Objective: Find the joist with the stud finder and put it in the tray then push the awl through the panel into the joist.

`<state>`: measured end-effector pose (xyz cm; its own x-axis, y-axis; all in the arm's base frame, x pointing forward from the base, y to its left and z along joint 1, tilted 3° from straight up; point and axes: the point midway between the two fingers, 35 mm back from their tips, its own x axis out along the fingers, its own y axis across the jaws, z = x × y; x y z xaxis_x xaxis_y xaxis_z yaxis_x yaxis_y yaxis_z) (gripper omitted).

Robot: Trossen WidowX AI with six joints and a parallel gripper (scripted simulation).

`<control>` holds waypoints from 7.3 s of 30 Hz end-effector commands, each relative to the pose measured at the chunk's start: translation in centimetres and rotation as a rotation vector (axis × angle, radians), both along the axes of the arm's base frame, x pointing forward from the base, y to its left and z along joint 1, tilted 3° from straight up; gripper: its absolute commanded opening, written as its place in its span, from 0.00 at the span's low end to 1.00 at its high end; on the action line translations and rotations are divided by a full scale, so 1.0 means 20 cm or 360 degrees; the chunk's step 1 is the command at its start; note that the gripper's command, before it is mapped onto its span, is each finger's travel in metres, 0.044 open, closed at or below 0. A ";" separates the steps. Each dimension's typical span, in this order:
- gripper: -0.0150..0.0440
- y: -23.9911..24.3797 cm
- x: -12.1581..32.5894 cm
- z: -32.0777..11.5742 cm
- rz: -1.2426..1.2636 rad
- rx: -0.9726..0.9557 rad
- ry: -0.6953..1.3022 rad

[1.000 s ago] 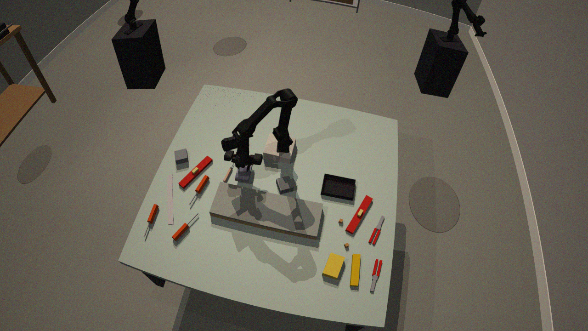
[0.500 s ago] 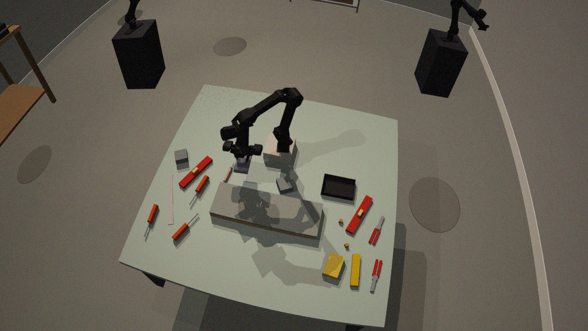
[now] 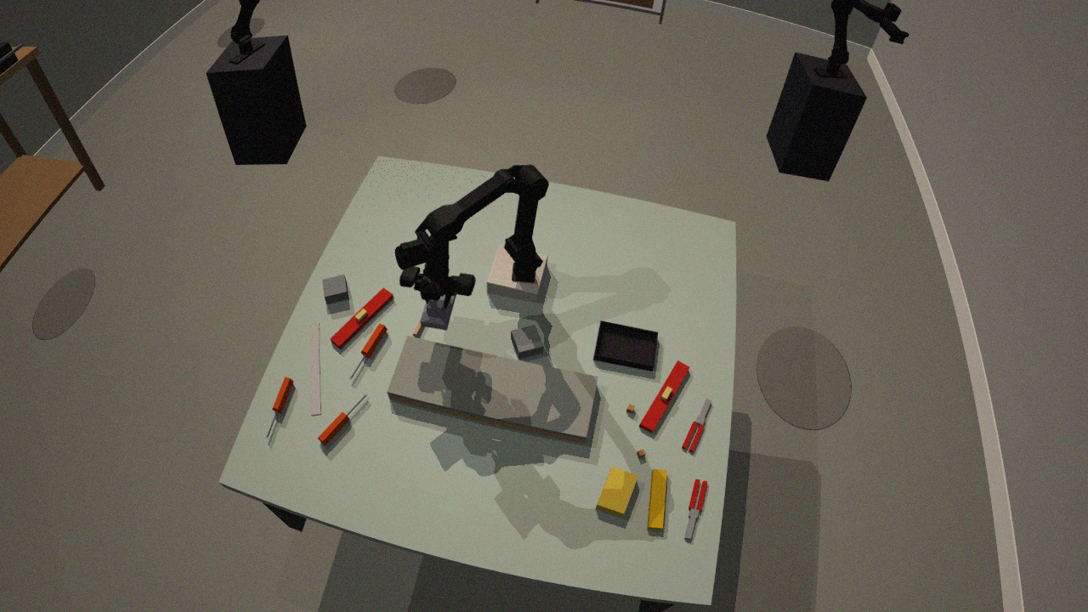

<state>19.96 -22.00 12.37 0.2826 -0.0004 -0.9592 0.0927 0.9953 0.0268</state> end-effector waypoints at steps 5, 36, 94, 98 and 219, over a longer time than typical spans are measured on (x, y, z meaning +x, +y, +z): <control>0.25 -0.09 0.18 0.04 -0.0032 -0.0009 -0.0003; 0.25 -0.20 0.66 0.01 -0.0100 -0.0010 -0.0025; 0.25 -0.16 0.67 -0.34 -0.0100 -0.0009 -0.0025; 0.25 -0.14 0.68 -0.34 -0.0100 -0.0008 -0.0025; 0.25 0.73 0.82 -0.32 -0.0100 0.0020 -0.0030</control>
